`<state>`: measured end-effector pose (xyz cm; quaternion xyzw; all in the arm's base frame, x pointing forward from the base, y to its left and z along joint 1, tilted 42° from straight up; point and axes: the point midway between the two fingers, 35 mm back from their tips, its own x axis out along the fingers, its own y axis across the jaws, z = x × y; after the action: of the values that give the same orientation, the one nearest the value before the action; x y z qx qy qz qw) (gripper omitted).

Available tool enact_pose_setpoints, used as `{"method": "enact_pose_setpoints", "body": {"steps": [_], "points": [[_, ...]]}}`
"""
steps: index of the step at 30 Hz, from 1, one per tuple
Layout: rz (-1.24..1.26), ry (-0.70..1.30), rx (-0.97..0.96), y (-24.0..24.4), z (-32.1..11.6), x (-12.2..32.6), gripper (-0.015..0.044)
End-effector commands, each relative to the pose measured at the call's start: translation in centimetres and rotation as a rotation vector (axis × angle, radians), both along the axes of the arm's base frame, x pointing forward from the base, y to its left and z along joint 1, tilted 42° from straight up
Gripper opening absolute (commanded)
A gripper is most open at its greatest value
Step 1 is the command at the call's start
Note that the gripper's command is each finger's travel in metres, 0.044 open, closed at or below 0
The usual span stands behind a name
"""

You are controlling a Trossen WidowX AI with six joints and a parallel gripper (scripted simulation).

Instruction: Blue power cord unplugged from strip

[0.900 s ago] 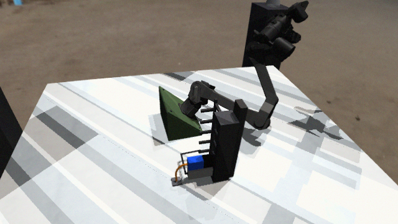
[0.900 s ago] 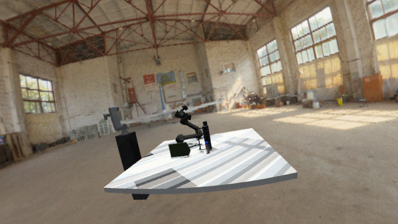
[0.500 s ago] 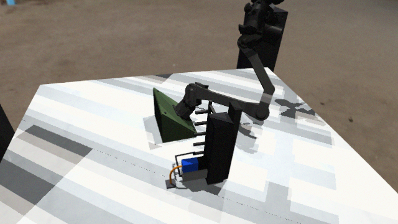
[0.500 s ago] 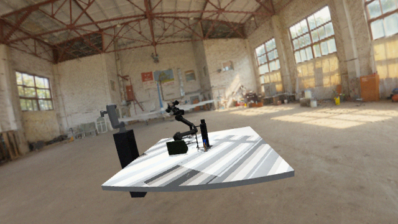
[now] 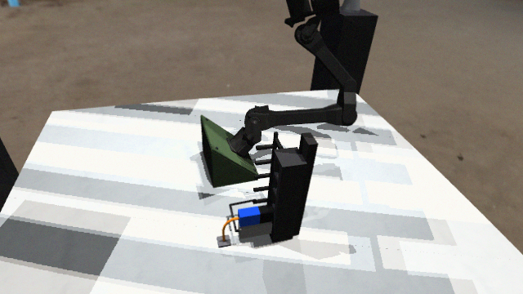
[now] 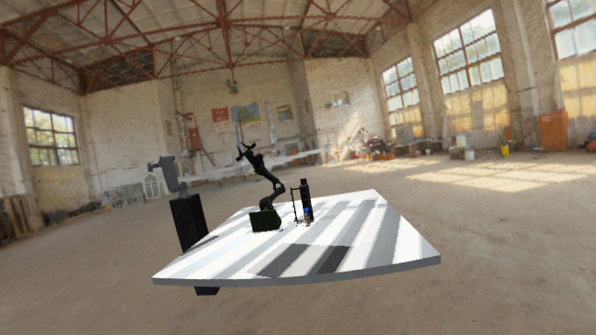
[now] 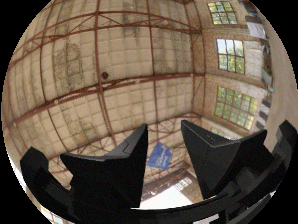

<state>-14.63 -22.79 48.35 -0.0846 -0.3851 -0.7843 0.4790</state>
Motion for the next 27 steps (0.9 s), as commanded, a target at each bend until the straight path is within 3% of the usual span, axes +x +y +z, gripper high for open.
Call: {"method": "enact_pose_setpoints", "body": {"steps": [1,11,16,27], "points": [[0.180,-0.093,0.185,-6.3,-4.3,2.0,0.0160],[0.497,-0.206,0.507,-14.3,-12.4,10.0,0.0160],[0.587,-0.231,0.629,-15.8,-15.4,12.9,0.0160],[0.894,-0.326,1.163,-16.9,-28.3,24.5,0.0160]]}}
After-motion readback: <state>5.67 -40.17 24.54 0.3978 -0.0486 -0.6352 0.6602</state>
